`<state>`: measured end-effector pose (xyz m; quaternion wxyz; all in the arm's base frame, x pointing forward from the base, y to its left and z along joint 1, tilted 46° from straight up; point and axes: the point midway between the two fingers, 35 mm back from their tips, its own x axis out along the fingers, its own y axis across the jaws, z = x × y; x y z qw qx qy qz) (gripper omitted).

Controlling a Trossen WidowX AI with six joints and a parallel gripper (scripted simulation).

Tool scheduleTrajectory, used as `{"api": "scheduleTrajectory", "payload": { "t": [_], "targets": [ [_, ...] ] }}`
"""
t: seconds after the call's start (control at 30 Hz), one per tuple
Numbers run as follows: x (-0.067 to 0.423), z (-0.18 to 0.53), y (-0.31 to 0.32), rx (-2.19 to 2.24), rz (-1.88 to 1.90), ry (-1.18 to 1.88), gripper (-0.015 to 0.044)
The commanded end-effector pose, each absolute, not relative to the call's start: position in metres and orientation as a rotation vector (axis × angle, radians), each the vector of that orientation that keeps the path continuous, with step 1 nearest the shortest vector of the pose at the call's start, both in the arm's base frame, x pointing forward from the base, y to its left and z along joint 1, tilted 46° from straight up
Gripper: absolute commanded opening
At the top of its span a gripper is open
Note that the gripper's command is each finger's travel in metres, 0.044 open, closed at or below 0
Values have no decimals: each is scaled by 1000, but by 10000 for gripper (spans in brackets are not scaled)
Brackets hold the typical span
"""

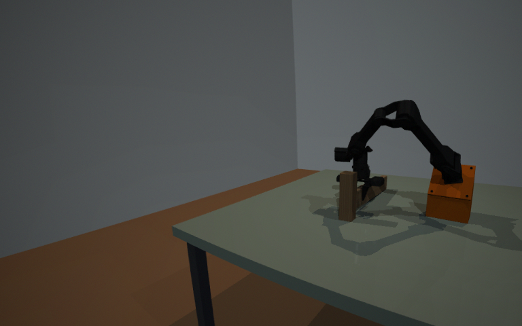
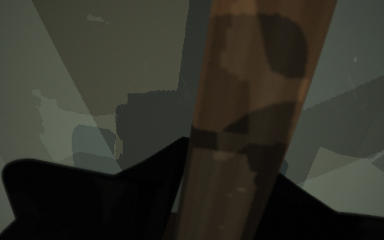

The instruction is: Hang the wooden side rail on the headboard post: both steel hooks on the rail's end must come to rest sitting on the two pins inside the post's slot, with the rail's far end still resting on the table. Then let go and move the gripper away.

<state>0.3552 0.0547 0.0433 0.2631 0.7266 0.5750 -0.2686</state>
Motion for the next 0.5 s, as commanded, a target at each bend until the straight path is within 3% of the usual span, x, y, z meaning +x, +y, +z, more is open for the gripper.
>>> {"api": "scheduleTrajectory", "payload": {
  "t": [0.0,0.47],
  "targets": [
    [355,46,53,1975,-730,1546,0],
    [357,47,54,1975,-730,1546,0]
  ]
}}
